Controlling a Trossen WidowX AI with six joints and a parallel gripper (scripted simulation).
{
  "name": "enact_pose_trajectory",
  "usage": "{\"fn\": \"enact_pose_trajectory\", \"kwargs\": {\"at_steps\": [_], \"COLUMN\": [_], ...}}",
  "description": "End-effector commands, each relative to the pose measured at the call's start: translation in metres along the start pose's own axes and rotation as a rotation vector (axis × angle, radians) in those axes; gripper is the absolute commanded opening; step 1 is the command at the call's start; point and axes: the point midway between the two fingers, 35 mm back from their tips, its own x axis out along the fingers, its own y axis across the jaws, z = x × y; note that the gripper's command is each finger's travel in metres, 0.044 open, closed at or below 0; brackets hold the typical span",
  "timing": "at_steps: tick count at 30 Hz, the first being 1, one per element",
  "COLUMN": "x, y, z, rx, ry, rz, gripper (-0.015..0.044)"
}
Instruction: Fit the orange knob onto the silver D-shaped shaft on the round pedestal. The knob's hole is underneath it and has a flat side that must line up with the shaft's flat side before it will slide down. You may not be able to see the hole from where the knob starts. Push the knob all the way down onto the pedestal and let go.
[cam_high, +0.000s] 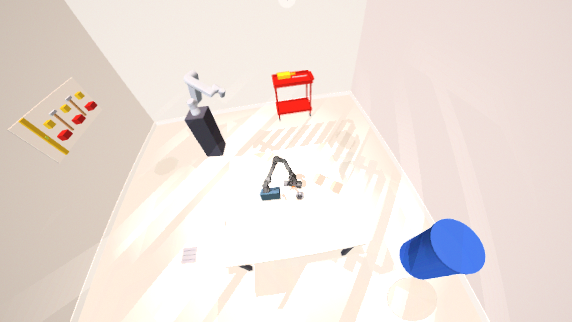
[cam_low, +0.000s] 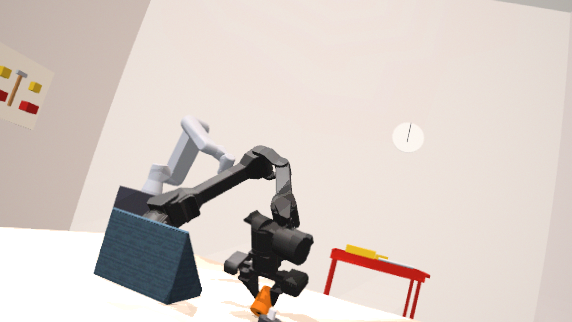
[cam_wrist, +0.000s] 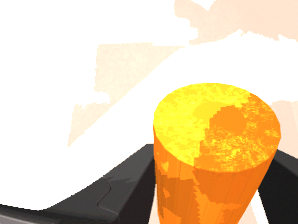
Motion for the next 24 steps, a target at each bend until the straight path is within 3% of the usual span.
{"fn": "enact_pose_trajectory", "kwargs": {"at_steps": [1,12,24], "x": [-0.001,-0.005,-0.005], "y": [0.000,0.001,0.000], "z": [-0.003,-0.013,-0.014], "rx": [0.000,0.014,0.017], "ry": [-0.065,-0.218,-0.226], "rz": [-0.001,0.001,-0.001], "gripper": [0.0179,0.0179,0.0179]}}
